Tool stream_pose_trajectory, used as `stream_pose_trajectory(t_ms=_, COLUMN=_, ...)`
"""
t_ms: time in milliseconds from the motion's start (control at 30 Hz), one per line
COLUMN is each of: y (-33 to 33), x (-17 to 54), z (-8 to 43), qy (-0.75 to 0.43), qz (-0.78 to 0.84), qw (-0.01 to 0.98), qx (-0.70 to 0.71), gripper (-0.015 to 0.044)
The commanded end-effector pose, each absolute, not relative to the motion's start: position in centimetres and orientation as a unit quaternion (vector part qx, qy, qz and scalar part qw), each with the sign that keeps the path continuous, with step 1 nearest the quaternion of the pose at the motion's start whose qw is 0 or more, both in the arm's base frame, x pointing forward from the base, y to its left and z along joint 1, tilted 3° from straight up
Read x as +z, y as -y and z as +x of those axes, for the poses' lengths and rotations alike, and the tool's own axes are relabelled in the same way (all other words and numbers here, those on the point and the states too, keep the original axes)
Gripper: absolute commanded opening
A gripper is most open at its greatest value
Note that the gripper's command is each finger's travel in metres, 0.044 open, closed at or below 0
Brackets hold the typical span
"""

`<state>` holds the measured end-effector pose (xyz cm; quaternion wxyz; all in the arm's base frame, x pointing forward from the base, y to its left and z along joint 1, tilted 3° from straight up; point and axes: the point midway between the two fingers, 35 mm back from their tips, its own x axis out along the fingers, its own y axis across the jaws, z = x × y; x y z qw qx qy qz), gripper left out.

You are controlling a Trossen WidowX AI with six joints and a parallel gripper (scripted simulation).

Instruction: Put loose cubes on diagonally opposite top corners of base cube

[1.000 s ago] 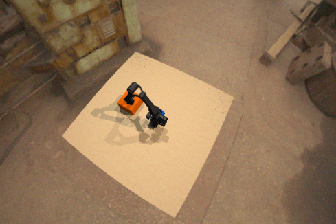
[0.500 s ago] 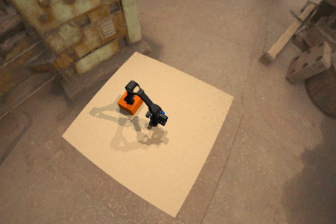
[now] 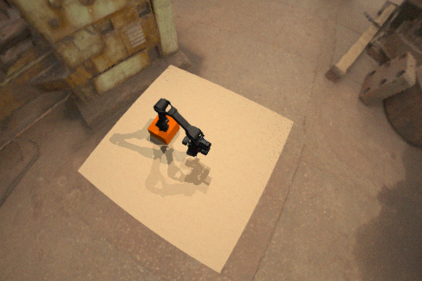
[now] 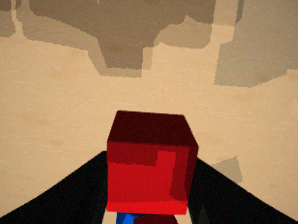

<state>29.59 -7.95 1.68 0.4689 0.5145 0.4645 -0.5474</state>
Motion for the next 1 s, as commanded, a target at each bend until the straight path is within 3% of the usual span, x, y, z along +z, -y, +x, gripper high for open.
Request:
stream_pose_trajectory(t_ms=0, y=8.0, x=3.3, z=29.8, qy=-0.459, qz=0.517, qw=0.472, qx=-0.547, gripper=0.0105)
stream_pose_trajectory(t_ms=333, y=7.7, x=5.0, z=29.7, qy=-0.467, qz=0.510, qw=0.479, qx=-0.541, gripper=0.0105)
stream_pose_trajectory(t_ms=967, y=3.2, x=4.5, z=31.4, qy=-0.641, qz=0.284, qw=0.641, qx=-0.313, gripper=0.0105)
